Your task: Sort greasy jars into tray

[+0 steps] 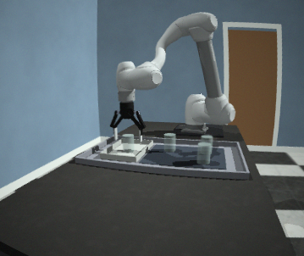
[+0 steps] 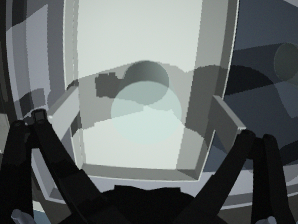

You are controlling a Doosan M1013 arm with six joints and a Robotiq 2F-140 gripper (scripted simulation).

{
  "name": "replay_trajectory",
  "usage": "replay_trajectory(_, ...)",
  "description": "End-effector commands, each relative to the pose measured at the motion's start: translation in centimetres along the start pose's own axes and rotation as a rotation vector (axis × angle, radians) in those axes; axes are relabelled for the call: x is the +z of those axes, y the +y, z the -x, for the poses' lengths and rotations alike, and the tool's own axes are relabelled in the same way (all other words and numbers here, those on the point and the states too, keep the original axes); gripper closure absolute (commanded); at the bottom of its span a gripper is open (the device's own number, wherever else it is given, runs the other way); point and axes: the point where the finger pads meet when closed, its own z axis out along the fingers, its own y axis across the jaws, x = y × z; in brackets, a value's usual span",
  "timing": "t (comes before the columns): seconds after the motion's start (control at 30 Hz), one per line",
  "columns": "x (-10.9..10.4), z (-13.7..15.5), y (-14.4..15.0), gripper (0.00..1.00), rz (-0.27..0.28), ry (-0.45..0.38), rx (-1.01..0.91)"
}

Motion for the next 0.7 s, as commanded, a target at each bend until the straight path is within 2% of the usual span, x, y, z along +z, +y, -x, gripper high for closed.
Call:
replay_trajectory(0.0,0.0,0.0,0.0,0.00,0.000,0.000,0.000)
replay_trajectory(0.23,0.0,0.0,0.0,0.00,0.000,0.000,0.000)
replay_trajectory(0.67,-4.3,0.0,0.0,0.00,0.000,0.000,0.000)
